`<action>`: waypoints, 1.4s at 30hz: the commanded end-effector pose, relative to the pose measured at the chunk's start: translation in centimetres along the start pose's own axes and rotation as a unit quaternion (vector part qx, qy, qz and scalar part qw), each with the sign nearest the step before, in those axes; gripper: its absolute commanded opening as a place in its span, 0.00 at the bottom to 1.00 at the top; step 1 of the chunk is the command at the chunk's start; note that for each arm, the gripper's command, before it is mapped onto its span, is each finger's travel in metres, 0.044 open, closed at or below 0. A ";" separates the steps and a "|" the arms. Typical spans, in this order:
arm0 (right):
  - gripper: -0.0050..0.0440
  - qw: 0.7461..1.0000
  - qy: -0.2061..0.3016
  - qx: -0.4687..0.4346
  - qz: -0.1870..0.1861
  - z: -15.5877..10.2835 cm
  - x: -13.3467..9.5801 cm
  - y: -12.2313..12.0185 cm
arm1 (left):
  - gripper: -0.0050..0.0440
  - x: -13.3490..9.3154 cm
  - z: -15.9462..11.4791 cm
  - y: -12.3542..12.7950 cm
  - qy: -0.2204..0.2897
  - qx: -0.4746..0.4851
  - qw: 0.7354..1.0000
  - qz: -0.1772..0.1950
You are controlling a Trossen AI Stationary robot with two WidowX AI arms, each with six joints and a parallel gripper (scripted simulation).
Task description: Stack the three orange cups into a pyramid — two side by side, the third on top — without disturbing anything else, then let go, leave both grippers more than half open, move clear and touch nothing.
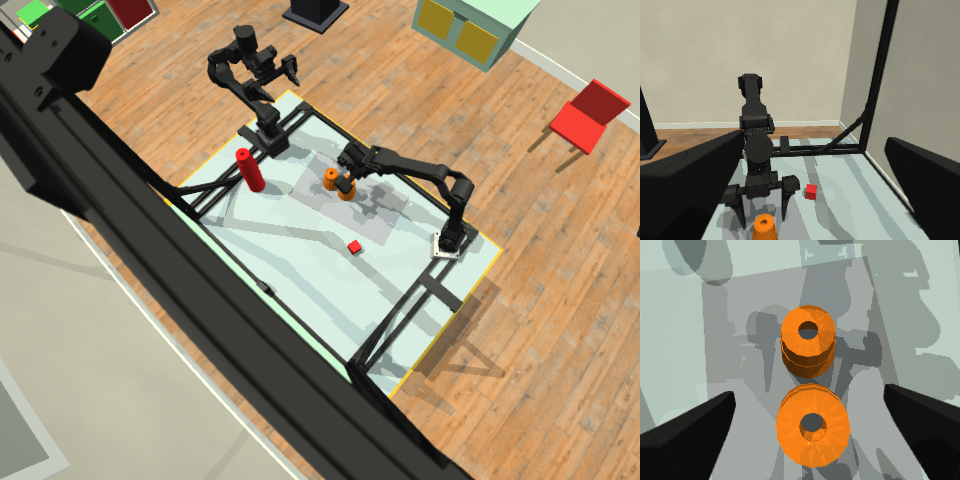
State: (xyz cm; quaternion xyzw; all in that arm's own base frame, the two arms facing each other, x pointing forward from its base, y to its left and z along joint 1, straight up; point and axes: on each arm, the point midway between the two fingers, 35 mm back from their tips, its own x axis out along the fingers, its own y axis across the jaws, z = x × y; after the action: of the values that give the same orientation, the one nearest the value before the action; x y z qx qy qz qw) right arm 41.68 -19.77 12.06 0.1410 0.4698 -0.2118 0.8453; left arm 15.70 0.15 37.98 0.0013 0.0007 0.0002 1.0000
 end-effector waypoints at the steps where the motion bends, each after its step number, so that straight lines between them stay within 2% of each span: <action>1: 1.00 1.000 0.012 0.002 0.000 -0.9 1.0 -0.1 | 1.00 0.0 0.1 0.0 -0.001 -0.001 1.000 0.000; 14: 1.00 1.000 0.012 0.002 0.000 -2.0 2.7 -0.1 | 1.00 0.0 0.1 0.0 -0.001 -0.001 1.000 0.000; 24: 1.00 1.000 0.012 0.002 0.000 -2.1 2.8 -0.1 | 1.00 0.0 0.1 0.0 -0.001 -0.001 1.000 0.000; 30: 0.71 1.000 0.012 0.002 0.000 -2.1 2.8 -0.1 | 1.00 0.0 0.1 0.0 -0.001 -0.001 1.000 0.000; 35: 0.69 1.000 0.012 0.002 0.000 -2.1 2.8 -0.1 | 1.00 0.0 0.1 0.0 -0.001 -0.001 1.000 0.000; 42: 0.60 1.000 0.012 0.002 0.000 -2.1 2.8 -0.1 | 1.00 0.0 0.1 0.0 -0.001 -0.001 1.000 0.000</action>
State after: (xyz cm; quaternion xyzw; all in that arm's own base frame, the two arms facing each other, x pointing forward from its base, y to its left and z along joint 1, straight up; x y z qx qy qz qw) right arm 41.43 -19.66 8.88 0.1427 0.4775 -0.2112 0.8409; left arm 15.73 0.16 37.99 0.0013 0.0007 0.0006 1.0000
